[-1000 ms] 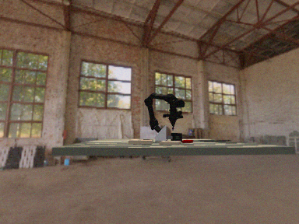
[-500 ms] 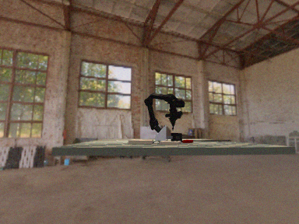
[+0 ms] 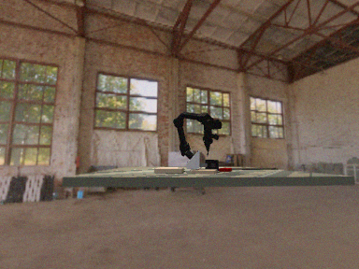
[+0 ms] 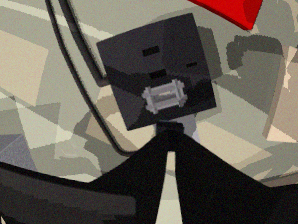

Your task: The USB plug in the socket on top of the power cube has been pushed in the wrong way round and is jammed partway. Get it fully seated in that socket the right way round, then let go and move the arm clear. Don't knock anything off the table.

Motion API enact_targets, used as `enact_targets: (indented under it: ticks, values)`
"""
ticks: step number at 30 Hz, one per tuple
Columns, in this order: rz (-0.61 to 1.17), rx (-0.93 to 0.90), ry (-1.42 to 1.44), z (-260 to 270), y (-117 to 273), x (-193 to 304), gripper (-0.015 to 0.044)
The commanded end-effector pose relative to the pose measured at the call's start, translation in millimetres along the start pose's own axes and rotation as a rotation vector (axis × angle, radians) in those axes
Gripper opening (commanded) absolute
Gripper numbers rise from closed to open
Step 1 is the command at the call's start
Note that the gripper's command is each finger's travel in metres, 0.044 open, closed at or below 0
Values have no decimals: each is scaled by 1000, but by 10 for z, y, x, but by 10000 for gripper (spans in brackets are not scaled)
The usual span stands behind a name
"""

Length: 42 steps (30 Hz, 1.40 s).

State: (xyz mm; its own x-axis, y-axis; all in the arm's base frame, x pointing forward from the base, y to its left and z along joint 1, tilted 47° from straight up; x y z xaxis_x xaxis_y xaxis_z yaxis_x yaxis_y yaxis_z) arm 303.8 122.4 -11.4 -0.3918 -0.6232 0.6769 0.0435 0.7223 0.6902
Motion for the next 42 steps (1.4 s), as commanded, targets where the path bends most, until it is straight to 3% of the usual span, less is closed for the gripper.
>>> enact_targets:
  ticks: [1, 11, 42]
  values:
    - [-1, 0, 103, 0, -1, -2, 0]
    - [-1, 0, 347, 0, -1, -2, 0]
    - [-14, -4, 347, 4, -21, -9, 0]
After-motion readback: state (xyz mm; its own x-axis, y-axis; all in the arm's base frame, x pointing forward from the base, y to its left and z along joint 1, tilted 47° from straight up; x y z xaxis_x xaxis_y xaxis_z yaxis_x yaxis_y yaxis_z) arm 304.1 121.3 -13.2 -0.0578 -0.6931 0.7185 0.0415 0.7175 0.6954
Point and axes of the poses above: the point midway between the two fingers, 35 mm back from their tips, its own y axis back along the fingers, its own z axis across the jaws, x = y × z, the point moved 2 cm from there along y, back along the fingers, and after that the axes turned 10 degrees about -y, right-handed, at the moved point
